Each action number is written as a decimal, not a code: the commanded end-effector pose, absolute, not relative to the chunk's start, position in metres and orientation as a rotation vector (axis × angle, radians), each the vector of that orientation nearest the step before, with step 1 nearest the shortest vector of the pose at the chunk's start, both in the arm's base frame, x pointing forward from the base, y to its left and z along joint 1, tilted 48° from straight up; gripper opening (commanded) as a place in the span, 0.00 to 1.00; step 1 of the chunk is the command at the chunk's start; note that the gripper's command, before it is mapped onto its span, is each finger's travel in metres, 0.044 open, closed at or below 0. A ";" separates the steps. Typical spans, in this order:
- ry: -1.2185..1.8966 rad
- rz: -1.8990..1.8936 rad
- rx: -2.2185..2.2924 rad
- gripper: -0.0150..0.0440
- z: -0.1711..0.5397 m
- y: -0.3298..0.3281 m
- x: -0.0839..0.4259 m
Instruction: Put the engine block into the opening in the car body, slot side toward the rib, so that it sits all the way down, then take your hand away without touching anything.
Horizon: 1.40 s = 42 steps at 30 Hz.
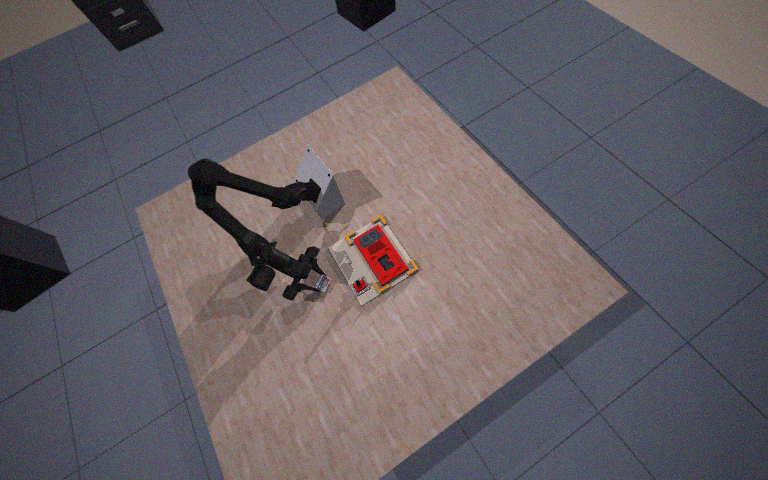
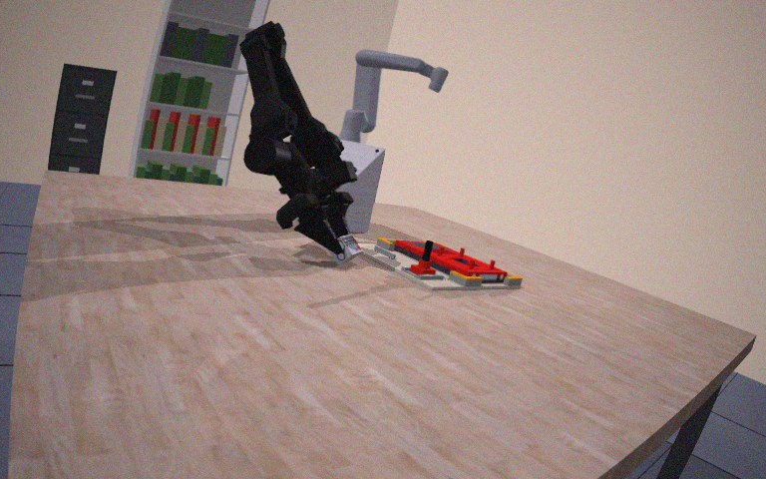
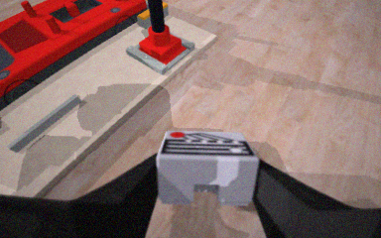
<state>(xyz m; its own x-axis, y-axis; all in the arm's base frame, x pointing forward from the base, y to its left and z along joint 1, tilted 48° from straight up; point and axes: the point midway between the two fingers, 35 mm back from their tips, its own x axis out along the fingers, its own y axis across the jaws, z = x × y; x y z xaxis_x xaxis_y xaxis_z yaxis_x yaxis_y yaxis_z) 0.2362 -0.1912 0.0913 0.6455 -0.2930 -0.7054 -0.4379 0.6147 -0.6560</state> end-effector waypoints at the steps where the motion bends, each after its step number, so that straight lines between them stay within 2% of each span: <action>1: 0.902 0.107 -0.932 0.25 0.084 -0.194 0.235; 4: 0.902 0.107 -0.932 0.25 0.089 -0.192 0.237; 21: 0.883 0.109 -0.938 1.00 0.090 -0.191 0.238; 42: 0.904 0.106 -0.931 1.00 0.120 -0.175 0.214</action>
